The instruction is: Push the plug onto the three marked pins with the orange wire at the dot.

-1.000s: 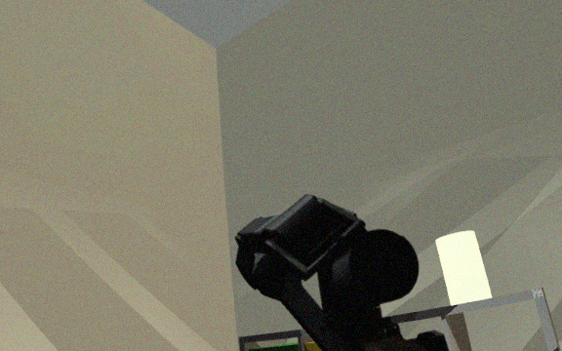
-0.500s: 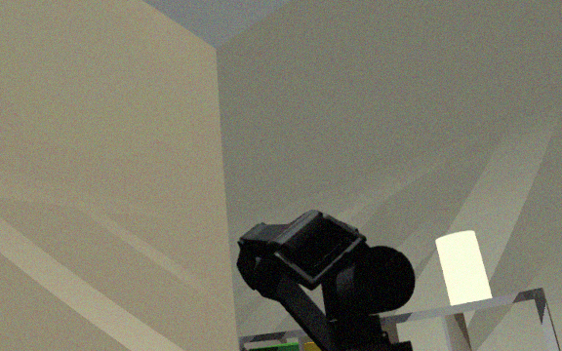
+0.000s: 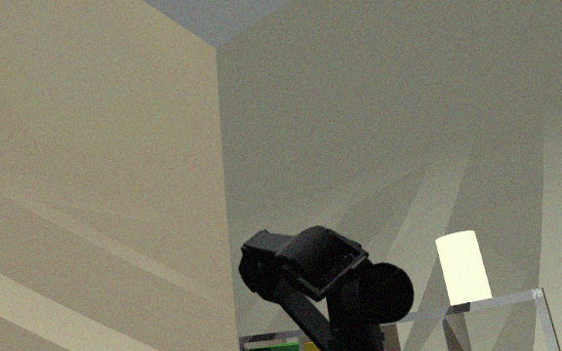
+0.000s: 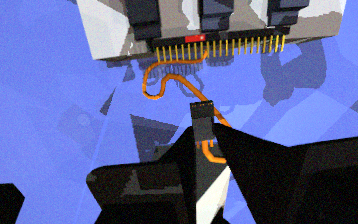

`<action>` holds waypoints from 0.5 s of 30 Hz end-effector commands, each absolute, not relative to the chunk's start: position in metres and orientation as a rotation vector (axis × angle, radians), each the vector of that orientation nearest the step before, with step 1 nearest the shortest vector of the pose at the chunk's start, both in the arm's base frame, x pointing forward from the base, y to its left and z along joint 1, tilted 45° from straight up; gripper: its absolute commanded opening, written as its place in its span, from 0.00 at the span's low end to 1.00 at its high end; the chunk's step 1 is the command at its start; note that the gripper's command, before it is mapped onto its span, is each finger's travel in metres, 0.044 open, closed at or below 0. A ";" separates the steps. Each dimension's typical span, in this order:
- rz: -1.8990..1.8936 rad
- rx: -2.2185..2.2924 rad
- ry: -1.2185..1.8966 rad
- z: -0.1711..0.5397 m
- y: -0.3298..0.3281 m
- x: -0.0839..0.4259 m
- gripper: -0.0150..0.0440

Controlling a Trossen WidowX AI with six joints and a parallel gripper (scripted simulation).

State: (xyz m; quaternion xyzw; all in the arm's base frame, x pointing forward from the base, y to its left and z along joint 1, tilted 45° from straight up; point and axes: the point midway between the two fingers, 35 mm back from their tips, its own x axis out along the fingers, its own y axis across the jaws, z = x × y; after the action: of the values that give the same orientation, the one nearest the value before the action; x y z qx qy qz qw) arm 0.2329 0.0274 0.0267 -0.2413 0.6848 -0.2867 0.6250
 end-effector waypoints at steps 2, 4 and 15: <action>-0.683 -0.521 1.558 0.019 0.020 0.229 0.25; -0.685 -0.519 1.556 0.012 0.013 0.228 0.25; -0.691 -0.515 1.553 0.000 -0.001 0.232 0.25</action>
State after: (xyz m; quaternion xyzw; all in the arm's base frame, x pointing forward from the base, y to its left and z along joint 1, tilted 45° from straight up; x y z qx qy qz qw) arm 0.2266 0.0009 0.0004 -0.2229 0.6800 -0.3016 0.6300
